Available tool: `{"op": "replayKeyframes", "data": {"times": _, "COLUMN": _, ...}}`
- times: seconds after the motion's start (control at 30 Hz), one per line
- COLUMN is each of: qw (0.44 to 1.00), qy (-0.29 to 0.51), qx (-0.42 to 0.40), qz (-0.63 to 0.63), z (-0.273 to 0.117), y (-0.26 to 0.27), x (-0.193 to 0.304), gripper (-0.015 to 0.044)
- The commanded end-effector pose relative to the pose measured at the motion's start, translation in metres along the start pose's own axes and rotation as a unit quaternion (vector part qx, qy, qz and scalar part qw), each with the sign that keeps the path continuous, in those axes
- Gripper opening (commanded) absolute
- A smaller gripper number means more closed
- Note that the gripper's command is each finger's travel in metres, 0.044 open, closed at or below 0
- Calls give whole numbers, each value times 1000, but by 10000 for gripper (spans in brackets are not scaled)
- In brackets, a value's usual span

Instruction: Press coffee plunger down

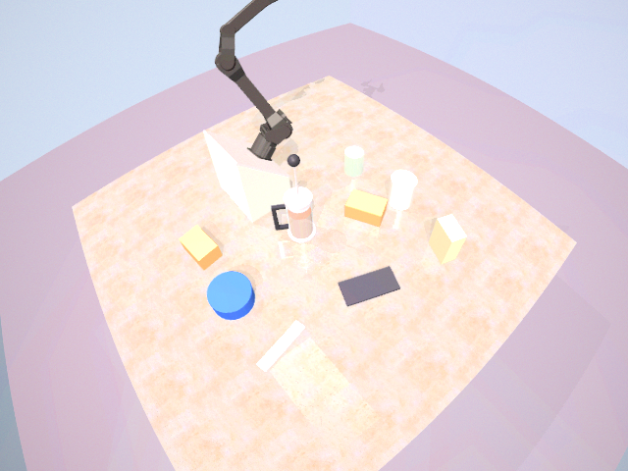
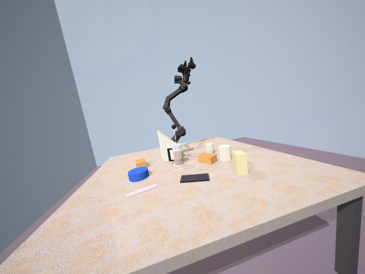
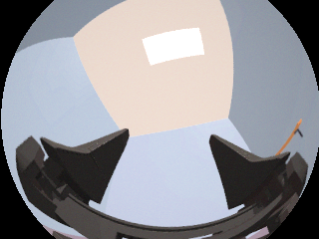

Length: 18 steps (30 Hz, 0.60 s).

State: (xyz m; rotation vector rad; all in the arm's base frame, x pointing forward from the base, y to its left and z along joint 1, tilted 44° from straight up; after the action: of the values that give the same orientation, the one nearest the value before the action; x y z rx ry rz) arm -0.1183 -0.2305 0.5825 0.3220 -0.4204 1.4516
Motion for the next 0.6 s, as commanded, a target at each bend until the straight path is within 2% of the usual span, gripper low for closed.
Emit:
{"op": "replayKeyframes", "data": {"times": 0.0, "qw": 998, "qy": 49, "qx": 26, "qz": -37, "z": -7, "y": -11, "x": 38, "gripper": 440}}
{"op": "replayKeyframes", "data": {"times": 0.57, "qw": 951, "qy": 218, "qx": 34, "qz": -218, "z": -42, "y": -29, "x": 141, "gripper": 440}}
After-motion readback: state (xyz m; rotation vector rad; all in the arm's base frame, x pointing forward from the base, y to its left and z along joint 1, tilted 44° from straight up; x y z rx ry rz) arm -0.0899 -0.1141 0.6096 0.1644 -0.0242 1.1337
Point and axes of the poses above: the point midway between the two fingers, 35 mm back from their tips, its own z axis out along the fingers, its own y axis across the jaws, x = y × z, the point moved 8 cm from there along -z, back along the fingers, and after that the axes turned 15 degrees about -z, right-handed, at the moved point
